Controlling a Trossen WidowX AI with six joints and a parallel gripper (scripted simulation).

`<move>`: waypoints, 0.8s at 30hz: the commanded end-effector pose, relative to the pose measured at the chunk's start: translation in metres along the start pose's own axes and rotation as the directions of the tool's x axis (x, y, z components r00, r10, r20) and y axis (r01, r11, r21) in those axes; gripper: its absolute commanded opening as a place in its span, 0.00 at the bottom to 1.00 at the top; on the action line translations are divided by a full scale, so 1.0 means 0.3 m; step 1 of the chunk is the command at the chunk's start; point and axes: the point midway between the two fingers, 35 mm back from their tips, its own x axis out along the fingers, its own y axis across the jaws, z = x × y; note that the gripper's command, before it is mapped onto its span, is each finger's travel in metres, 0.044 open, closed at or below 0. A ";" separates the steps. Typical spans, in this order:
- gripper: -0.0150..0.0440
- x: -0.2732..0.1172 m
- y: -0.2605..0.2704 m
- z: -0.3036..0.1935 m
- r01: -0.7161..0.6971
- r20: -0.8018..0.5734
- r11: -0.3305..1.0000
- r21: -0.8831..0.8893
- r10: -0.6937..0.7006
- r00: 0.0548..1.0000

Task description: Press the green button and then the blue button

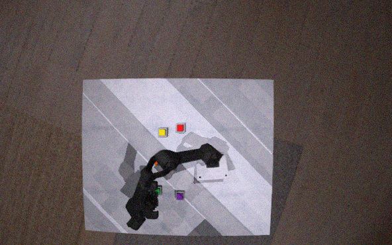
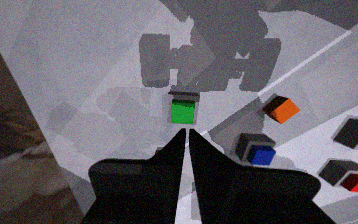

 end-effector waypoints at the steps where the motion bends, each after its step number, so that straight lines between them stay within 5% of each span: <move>1: 0.29 -0.129 0.011 0.000 -0.018 0.016 1.000 0.006 0.018 1.000; 6: 0.29 -0.143 -0.016 -0.009 -0.017 0.016 1.000 0.005 0.017 1.000; 18: 0.29 -0.130 -0.443 -0.233 -0.010 0.012 1.000 0.000 0.010 1.000; 24: 0.29 -0.088 -0.461 -0.247 -0.010 0.012 1.000 0.000 0.010 1.000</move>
